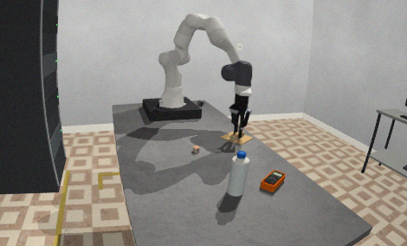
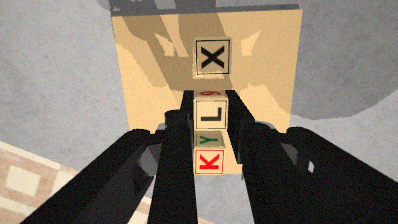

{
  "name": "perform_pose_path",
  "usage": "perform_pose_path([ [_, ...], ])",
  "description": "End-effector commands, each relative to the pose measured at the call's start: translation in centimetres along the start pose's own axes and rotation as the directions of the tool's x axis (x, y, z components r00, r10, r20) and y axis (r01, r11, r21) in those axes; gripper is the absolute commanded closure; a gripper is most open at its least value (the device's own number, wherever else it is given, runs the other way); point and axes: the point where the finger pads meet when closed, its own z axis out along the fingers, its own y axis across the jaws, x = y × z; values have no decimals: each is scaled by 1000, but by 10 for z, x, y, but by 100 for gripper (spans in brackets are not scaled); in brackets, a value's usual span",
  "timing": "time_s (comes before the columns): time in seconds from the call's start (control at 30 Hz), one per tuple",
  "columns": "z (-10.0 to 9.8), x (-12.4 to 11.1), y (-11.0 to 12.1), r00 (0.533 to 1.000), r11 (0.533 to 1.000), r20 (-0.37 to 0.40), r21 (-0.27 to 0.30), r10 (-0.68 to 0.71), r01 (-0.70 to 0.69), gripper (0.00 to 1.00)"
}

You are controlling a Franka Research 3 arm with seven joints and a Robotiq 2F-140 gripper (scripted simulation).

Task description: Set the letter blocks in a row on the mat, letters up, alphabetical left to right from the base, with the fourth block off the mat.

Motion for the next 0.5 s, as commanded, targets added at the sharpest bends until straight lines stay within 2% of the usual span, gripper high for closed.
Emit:
perform_pose_path([
  [0.0,1,0,0,1000,1000,0,0,-6,6,78],
  [0.27,1,0,0,1000,1000,0,0,-6,6,78],
  [0.47,1,0,0,1000,1000,0,0,-6,6,74],
])
